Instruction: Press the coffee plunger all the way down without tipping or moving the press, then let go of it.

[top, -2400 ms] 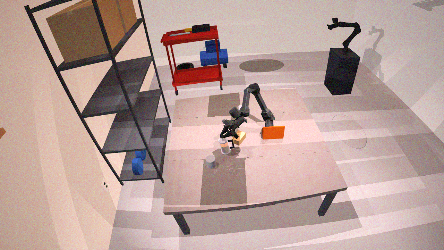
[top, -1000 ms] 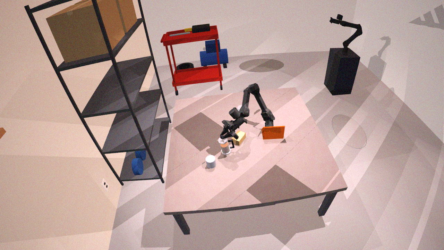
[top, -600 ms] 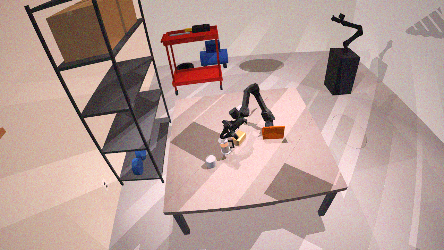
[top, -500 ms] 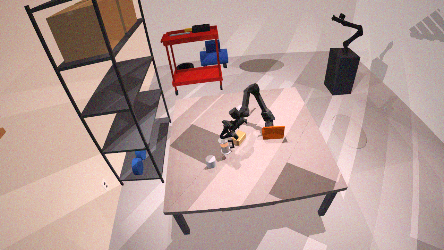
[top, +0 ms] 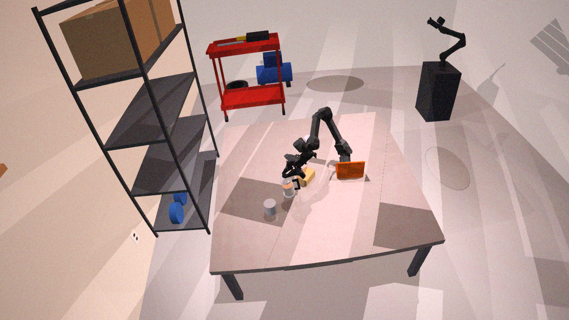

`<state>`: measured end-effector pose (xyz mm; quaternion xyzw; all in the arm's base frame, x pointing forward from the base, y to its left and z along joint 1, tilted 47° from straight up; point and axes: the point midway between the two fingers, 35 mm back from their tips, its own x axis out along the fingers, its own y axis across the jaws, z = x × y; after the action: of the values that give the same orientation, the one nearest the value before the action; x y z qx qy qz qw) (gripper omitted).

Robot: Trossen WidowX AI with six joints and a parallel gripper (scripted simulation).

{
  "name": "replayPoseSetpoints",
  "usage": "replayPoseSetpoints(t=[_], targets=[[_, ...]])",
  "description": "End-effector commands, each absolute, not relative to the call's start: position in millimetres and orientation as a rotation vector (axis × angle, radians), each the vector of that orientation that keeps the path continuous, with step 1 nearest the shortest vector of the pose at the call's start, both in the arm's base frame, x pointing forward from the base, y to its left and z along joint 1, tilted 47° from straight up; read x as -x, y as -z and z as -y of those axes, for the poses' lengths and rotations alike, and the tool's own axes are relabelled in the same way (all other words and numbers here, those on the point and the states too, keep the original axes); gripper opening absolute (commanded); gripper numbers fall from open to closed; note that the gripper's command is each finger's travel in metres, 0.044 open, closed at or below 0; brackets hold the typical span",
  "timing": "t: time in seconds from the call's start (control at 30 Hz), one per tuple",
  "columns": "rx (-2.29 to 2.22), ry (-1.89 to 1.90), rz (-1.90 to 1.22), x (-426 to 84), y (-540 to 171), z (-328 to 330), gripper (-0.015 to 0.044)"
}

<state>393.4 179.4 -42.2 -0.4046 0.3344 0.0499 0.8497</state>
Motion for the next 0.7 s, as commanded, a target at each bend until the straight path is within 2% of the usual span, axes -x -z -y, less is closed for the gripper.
replayPoseSetpoints(t=[0.0, 0.2, 0.6, 0.67], targets=[[0.852, -0.105, -0.704, -393.4, 42.2, -179.4, 0.0119], [0.852, -0.105, -0.704, -393.4, 42.2, -179.4, 0.0119], [0.852, -0.105, -0.704, -393.4, 42.2, -179.4, 0.0434], [0.852, -0.105, -0.704, -393.4, 42.2, -179.4, 0.044]])
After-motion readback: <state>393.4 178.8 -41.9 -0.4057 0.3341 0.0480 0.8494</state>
